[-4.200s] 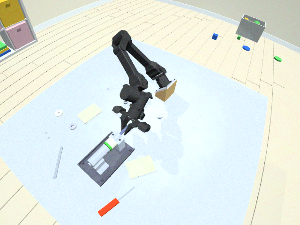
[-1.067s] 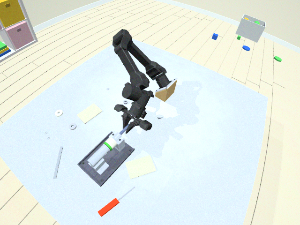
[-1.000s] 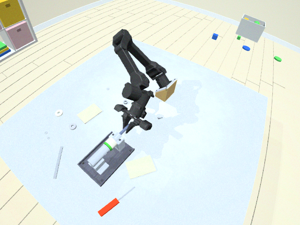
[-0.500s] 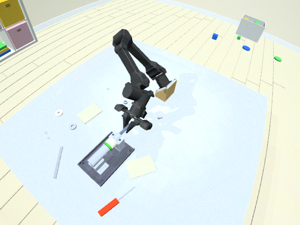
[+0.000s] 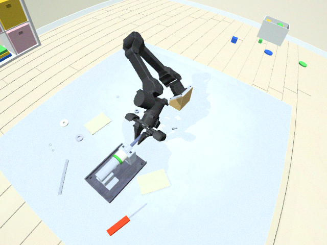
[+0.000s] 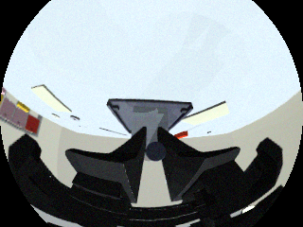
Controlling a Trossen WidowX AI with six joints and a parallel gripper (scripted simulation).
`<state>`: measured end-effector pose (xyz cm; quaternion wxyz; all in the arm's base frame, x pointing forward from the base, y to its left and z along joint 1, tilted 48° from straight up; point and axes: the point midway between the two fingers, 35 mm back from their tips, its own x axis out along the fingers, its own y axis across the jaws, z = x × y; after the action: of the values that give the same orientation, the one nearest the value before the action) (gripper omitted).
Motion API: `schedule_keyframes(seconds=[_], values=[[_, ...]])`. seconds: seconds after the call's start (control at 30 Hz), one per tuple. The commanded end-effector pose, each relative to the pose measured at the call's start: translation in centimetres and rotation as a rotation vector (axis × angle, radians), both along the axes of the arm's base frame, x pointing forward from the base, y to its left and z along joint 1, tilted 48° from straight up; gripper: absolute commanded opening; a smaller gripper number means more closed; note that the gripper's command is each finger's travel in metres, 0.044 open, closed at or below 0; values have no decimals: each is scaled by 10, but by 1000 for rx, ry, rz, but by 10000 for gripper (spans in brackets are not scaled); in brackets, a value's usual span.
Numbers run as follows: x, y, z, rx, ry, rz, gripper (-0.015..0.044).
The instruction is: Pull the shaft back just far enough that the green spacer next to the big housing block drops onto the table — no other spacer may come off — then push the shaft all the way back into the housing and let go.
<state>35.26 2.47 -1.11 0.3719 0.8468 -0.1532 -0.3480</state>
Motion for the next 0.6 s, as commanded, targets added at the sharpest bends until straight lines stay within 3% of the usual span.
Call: schedule_keyframes(seconds=[0.0,0.57], values=[[-1,0,0,1,-2,-4,0],[-3,0,0,1,-2,-4,0]])
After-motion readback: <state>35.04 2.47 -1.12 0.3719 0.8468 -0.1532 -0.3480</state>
